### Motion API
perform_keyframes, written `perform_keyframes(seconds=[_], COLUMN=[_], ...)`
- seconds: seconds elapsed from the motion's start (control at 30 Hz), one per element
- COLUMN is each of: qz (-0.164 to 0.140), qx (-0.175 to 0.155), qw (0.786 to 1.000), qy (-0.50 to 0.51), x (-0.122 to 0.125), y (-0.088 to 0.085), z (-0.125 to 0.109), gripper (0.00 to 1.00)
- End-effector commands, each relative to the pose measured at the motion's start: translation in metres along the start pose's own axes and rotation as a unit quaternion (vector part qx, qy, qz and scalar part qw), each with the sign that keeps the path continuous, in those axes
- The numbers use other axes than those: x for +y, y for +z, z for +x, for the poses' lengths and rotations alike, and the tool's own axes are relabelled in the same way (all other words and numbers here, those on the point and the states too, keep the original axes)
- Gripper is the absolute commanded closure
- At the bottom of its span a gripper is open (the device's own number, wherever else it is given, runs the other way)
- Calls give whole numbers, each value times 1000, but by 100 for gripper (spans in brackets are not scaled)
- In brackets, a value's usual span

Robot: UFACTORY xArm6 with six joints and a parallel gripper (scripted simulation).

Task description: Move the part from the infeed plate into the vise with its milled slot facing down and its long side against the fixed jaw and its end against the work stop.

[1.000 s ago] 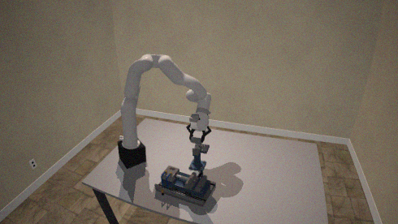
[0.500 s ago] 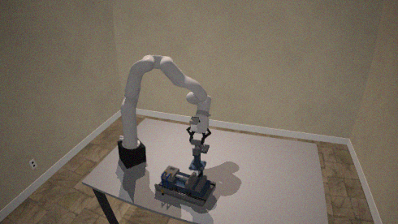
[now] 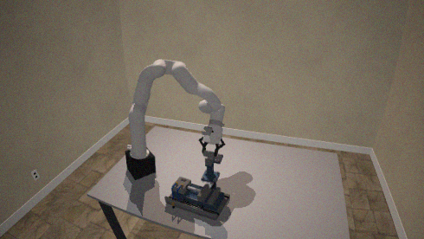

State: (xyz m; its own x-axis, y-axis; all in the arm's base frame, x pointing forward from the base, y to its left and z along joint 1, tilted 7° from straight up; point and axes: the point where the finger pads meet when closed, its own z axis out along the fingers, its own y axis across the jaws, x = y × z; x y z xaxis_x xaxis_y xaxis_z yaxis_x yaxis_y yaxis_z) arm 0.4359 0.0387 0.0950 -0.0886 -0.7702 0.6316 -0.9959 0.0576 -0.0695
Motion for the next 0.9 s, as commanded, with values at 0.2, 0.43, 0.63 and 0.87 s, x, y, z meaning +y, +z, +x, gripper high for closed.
perform_keyframes(seconds=[0.2,0.43,0.63,0.87], qz=[1,1,1,1], qx=[-1,-1,-1,-1], qw=[1000,1000,1000,1000], qy=[1,1,1,1], x=[-1,-1,-1,-1], y=[3,6,7,8], z=[-4,-7,-8,-9], gripper=[100,100,100,100])
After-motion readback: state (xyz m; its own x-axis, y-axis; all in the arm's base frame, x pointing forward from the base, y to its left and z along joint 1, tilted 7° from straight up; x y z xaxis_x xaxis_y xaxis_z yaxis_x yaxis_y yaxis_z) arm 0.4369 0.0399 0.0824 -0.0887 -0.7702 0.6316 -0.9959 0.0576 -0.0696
